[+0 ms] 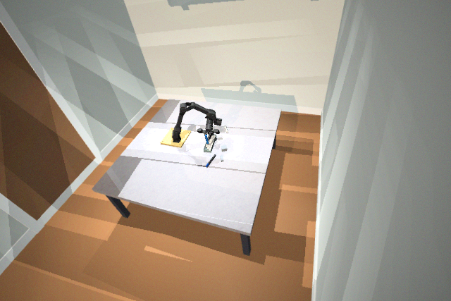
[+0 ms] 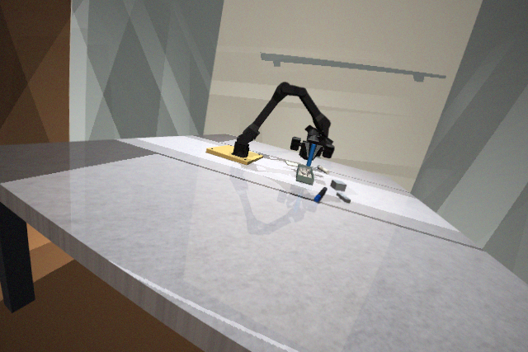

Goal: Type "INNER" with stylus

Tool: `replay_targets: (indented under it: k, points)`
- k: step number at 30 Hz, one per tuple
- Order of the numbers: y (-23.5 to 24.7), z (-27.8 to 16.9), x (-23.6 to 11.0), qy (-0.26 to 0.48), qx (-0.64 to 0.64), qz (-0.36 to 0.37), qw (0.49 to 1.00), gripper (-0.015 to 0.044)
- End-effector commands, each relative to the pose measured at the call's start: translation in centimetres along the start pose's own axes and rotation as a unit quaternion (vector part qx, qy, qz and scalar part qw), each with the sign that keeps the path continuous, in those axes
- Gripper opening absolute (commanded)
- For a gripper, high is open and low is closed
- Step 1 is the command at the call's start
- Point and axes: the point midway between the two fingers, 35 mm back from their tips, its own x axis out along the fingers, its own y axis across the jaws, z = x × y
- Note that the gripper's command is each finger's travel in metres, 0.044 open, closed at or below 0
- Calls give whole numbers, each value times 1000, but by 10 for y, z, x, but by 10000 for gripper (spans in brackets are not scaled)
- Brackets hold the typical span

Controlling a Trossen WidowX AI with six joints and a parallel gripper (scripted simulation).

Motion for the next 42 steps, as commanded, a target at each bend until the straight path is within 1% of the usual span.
replay_targets:
  k: [1, 10, 13, 14, 42]
  points:
    - [1, 1, 1, 2, -6, 1, 1000, 0]
    - [1, 1, 1, 2, -6, 1, 1000, 0]
    - [2, 2, 2, 2, -6, 1, 1000, 79]
    - [2, 2, 2, 2, -6, 1, 1000, 81]
    - [3, 9, 7, 2, -6, 1, 1000, 81]
